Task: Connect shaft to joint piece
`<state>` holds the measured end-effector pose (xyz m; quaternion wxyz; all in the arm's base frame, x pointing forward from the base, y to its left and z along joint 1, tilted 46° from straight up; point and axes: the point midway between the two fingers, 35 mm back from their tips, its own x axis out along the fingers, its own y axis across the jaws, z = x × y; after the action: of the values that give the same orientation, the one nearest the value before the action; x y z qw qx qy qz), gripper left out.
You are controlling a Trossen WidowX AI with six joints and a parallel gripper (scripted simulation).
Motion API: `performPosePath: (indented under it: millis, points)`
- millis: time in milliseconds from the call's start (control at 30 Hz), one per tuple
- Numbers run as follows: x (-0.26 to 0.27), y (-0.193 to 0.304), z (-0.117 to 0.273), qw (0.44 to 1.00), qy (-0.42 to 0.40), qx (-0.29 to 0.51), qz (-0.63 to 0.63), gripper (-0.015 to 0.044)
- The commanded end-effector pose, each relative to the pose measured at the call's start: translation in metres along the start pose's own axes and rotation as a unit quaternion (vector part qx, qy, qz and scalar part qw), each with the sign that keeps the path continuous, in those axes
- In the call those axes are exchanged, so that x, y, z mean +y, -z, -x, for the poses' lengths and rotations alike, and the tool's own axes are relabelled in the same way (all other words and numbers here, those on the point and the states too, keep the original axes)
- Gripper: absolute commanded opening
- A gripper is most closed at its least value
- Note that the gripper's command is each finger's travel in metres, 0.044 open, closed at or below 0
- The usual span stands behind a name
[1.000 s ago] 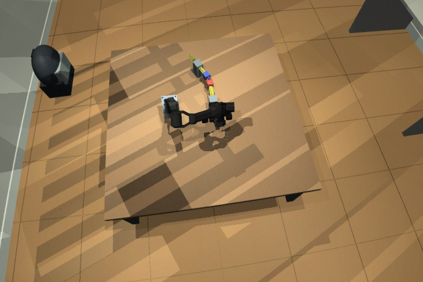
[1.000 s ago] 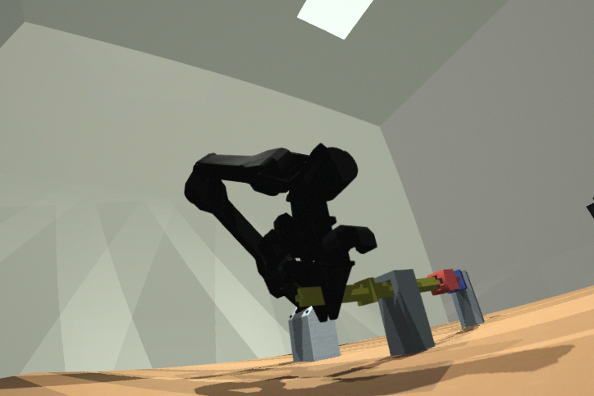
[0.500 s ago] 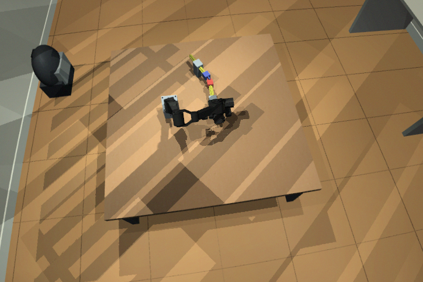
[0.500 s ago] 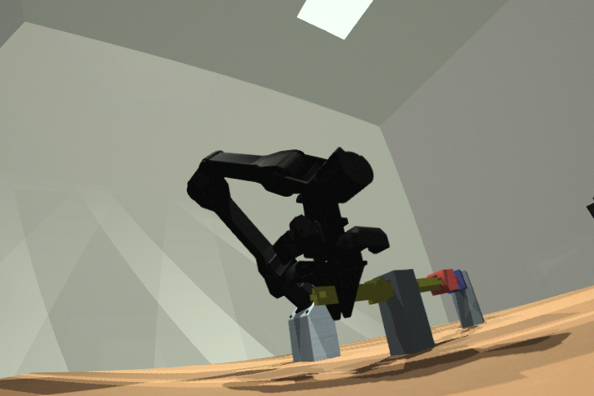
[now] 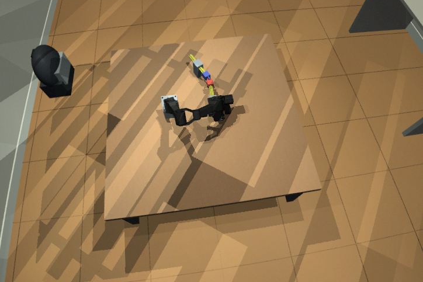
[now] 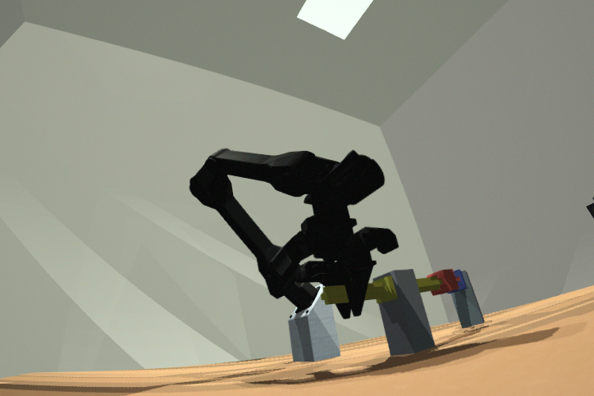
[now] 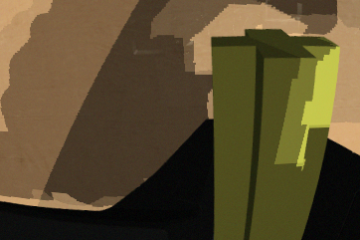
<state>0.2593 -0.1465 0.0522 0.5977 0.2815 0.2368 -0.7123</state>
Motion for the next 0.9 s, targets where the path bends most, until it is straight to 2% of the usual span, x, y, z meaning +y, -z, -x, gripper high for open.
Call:
performPosePath:
  millis: [0,200,300,467,867]
  points:
    - [0.0002,-0.0001,0.0002,1.0,-0.001,0.001,0.0,0.0]
    - [0.0002,-0.0001,0.0002,1.0,-0.001,0.001,0.0,0.0]
    - [0.0002,-0.0001,0.0002,1.0,-0.001,0.001,0.0,0.0067]
    - [0.0002,-0.0001,0.0002,1.0,-0.001,0.001,0.0,0.0067]
    - [0.0002,-0.0001,0.0002,1.0,-0.001,0.001,0.0,0.0382]
